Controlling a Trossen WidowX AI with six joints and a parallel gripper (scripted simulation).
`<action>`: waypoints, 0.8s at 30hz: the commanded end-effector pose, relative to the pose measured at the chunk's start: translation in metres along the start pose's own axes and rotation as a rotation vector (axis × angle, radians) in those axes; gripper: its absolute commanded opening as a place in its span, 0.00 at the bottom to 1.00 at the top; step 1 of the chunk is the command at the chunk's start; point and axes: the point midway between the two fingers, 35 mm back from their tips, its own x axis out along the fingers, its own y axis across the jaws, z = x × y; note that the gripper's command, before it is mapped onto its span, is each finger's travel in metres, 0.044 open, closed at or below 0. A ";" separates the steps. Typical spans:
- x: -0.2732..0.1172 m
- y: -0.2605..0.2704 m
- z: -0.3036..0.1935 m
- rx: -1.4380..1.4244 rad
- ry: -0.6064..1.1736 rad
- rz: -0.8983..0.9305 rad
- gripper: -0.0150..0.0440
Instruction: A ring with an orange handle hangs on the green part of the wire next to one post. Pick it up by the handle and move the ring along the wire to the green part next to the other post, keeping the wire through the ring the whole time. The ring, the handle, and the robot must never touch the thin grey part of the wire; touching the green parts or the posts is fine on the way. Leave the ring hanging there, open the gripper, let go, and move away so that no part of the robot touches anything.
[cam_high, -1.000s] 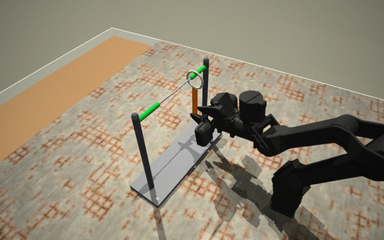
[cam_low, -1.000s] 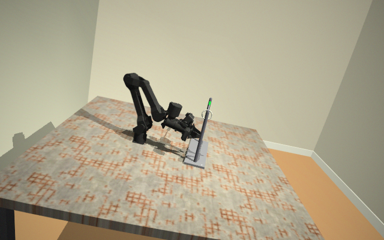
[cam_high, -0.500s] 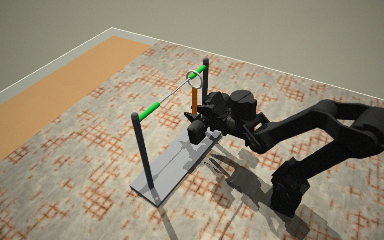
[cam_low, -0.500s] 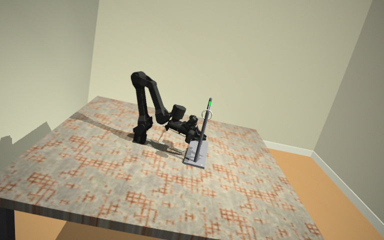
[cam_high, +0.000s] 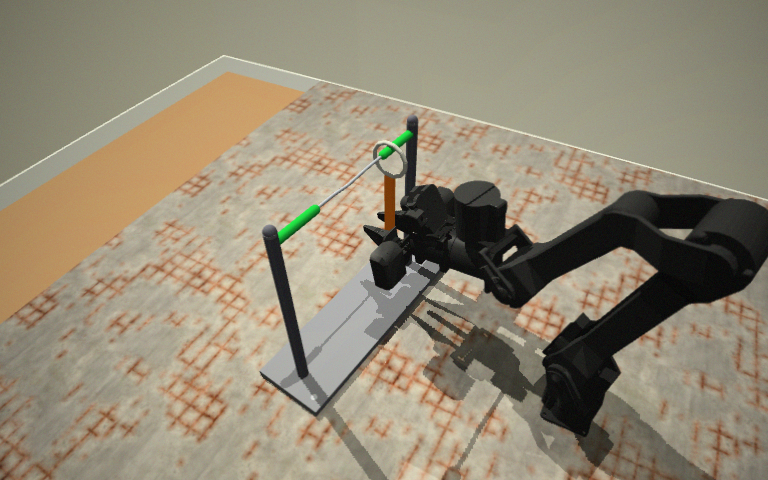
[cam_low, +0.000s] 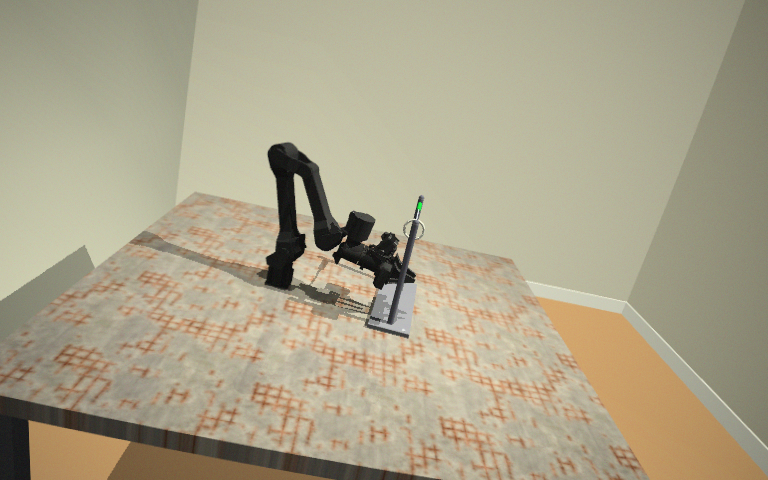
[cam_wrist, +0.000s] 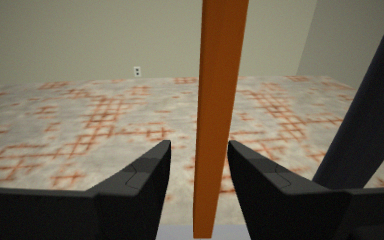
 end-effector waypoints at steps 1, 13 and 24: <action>0.000 -0.001 0.000 0.004 -0.001 -0.004 0.53; 0.000 0.000 0.000 0.000 0.001 0.000 0.30; 0.000 0.000 0.000 0.000 0.001 0.000 0.00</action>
